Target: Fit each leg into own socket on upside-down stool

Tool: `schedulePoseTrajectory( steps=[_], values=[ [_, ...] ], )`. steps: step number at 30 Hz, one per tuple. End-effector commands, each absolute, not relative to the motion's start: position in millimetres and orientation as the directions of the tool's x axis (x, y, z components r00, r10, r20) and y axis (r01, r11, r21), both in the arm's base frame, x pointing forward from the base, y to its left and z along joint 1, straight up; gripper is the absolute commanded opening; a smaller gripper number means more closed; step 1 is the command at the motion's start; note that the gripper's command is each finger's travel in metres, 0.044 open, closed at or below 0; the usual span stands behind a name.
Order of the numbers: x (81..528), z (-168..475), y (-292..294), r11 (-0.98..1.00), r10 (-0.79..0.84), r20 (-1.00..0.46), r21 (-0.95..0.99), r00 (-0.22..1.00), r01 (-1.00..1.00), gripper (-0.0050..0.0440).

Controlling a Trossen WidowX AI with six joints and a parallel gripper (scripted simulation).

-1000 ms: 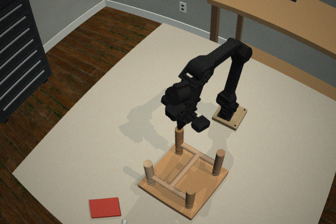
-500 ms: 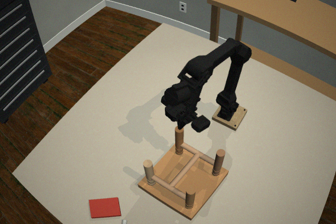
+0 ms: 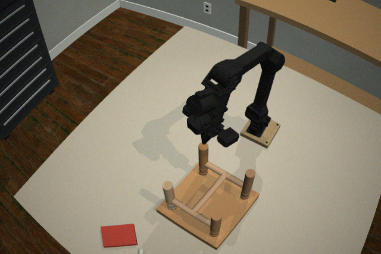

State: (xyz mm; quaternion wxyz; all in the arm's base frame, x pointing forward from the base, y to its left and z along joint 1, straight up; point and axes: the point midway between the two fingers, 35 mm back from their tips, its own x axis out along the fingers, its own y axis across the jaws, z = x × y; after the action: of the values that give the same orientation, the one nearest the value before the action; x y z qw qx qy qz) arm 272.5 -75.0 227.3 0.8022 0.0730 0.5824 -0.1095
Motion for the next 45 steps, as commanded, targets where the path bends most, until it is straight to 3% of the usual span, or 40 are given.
schedulePoseTrajectory(
  steps=[1, 9, 26, 45],
  values=[
    [273.9, 237.7, -75.8, 0.965, -0.096, -0.944, -0.011, 0.316, 0.262, 0.0000],
    [276.2, 237.4, -66.7, 0.973, -0.083, -0.947, -0.010, 0.309, 0.230, 0.0000],
    [291.3, 253.8, 95.6, 0.950, 0.080, -0.965, -0.001, 0.248, -0.311, 0.0000],
    [290.0, 229.0, 96.3, 0.949, 0.081, -0.966, -0.001, 0.247, -0.314, 0.0000]
  ],
)
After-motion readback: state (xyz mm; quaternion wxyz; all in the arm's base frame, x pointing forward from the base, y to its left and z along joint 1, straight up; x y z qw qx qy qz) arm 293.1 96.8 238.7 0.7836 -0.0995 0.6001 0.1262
